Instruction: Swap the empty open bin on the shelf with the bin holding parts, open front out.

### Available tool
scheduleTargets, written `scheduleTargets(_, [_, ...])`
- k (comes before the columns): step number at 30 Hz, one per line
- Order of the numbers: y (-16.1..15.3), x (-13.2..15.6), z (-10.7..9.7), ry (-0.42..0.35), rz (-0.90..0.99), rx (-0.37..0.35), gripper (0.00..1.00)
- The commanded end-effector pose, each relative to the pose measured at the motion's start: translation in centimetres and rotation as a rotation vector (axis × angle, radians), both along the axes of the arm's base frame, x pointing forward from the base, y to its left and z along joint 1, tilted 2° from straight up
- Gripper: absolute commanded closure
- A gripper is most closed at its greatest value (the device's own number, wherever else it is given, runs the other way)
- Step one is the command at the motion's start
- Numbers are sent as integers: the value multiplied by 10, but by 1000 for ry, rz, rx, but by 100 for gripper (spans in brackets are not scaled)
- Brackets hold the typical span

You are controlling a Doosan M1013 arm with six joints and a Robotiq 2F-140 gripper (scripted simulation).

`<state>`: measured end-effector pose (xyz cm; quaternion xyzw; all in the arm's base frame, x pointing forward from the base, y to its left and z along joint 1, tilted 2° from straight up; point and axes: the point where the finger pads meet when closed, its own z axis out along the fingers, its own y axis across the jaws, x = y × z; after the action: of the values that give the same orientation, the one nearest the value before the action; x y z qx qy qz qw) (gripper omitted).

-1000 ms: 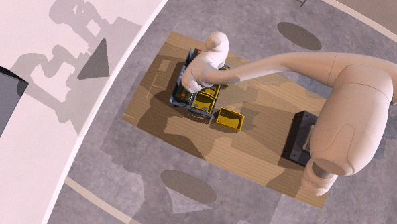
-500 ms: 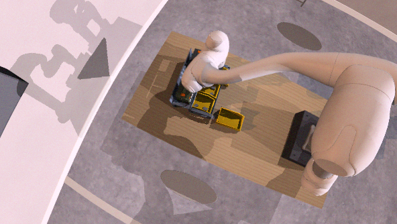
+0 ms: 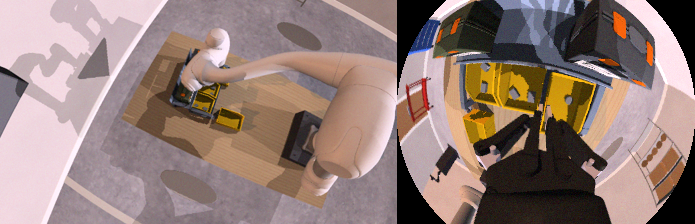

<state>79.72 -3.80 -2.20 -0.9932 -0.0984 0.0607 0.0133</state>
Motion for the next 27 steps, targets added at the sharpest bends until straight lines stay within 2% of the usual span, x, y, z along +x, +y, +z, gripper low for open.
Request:
scheduleTargets(1, [-1, 1, 12, -3, -4, 6, 85])
scheduleTargets(27, [-2, 2, 55, -3, -4, 6, 85])
